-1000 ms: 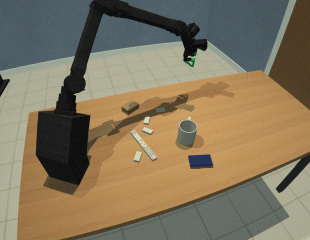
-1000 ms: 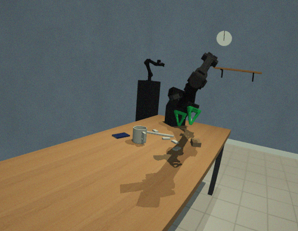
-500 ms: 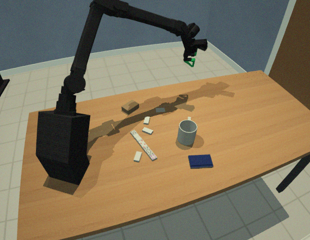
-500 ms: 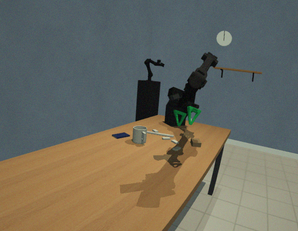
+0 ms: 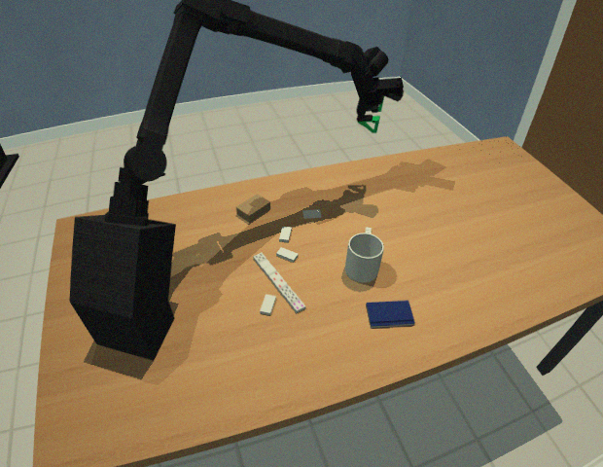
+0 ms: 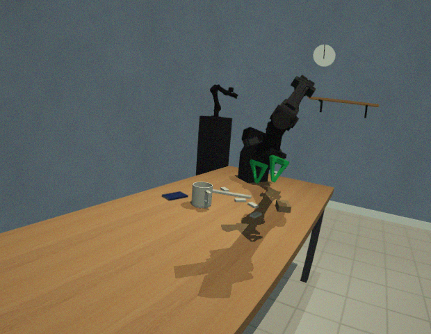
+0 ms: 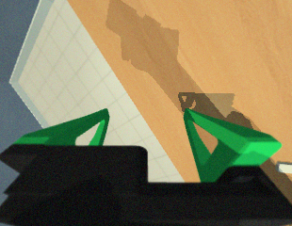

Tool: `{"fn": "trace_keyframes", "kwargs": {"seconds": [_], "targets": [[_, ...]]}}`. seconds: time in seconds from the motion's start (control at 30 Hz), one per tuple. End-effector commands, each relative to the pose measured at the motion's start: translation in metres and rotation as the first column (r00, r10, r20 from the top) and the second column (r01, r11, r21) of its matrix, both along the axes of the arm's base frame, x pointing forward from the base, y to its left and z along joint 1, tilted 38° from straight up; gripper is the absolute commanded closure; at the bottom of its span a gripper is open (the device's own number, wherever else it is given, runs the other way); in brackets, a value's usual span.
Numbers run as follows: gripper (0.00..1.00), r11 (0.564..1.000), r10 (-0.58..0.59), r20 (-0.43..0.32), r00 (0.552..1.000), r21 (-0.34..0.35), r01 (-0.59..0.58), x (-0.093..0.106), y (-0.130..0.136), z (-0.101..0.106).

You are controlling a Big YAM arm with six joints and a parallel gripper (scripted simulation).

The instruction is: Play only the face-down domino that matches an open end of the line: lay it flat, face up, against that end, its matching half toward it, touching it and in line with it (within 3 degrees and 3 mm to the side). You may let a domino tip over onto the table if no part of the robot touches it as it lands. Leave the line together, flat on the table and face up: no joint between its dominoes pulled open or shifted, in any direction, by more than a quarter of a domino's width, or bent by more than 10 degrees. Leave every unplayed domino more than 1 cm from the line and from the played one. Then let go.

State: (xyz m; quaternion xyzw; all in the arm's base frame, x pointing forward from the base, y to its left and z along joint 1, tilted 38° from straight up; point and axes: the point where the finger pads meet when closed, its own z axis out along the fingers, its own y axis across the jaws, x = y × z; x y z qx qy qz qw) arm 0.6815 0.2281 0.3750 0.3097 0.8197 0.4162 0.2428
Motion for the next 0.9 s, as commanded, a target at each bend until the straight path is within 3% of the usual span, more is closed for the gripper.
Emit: {"fn": "trace_keyframes", "kwargs": {"seconds": [0.0,0.1,0.17,0.4,0.43,0.73,0.87], "targets": [[0.0,1.0,-0.006,0.129,0.992,-0.026,0.01,-0.006,-0.023,0.051],[0.0,0.998,-0.007,0.198,0.98,-0.057,0.019,-0.01,-0.037,0.07],[0.0,0.997,-0.007,0.243,0.97,-0.077,0.026,-0.01,-0.041,0.072],[0.0,0.997,-0.007,0.243,0.97,-0.077,0.026,-0.012,-0.047,0.084],[0.0,0.997,0.001,0.144,0.99,-0.078,0.011,-0.009,-0.028,0.031],[0.0,0.997,-0.006,0.242,0.97,-0.077,0.026,-0.012,-0.046,0.083],[0.0,0.997,-0.006,0.242,0.97,-0.077,0.026,-0.012,-0.046,0.083]]}}
